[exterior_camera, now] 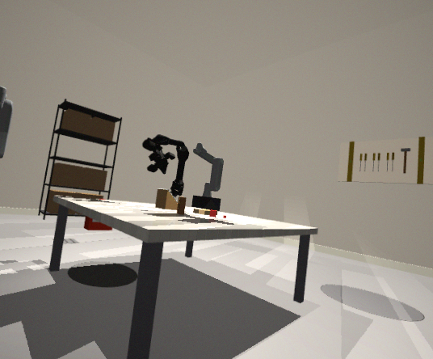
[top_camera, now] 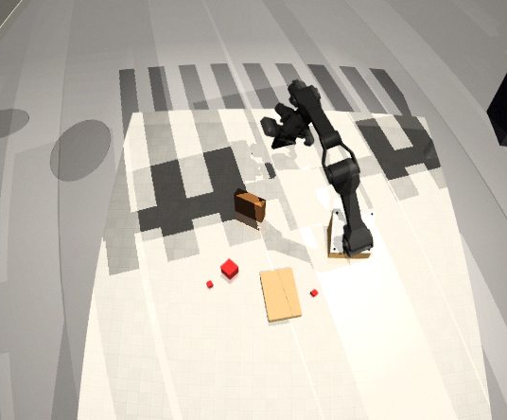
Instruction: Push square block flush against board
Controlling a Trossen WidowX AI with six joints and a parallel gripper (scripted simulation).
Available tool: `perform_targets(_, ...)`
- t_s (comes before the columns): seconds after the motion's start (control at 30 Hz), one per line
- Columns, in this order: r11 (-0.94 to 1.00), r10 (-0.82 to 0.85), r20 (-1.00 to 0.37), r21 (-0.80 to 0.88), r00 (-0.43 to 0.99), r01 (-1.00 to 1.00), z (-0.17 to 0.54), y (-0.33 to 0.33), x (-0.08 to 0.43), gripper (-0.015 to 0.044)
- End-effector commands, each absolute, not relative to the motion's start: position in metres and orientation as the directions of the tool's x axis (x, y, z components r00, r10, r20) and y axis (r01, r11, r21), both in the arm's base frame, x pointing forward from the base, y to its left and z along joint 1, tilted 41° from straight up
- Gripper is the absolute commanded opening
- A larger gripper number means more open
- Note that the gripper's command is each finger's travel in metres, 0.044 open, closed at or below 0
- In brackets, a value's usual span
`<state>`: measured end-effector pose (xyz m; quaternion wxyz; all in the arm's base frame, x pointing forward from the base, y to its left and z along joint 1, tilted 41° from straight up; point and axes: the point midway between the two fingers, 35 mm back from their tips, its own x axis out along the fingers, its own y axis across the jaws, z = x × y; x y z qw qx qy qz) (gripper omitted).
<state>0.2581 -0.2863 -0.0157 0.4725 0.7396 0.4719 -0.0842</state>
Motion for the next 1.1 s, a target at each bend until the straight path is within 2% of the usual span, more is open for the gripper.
perform_targets(0.0,-0.141,0.651,-0.603,0.5,0.461,0.854,-0.02,-0.269,0.27,0.0)
perform_targets(0.4,-0.21,0.686,-0.688,0.127,0.239,0.969,-0.029,-0.224,0.299,0.0)
perform_targets(0.8,-0.293,0.648,-0.761,-0.224,0.021,0.929,-0.036,-0.178,0.321,0.0)
perform_targets(1.07,-0.306,0.641,-0.768,-0.255,0.0,0.917,-0.037,-0.174,0.323,0.0)
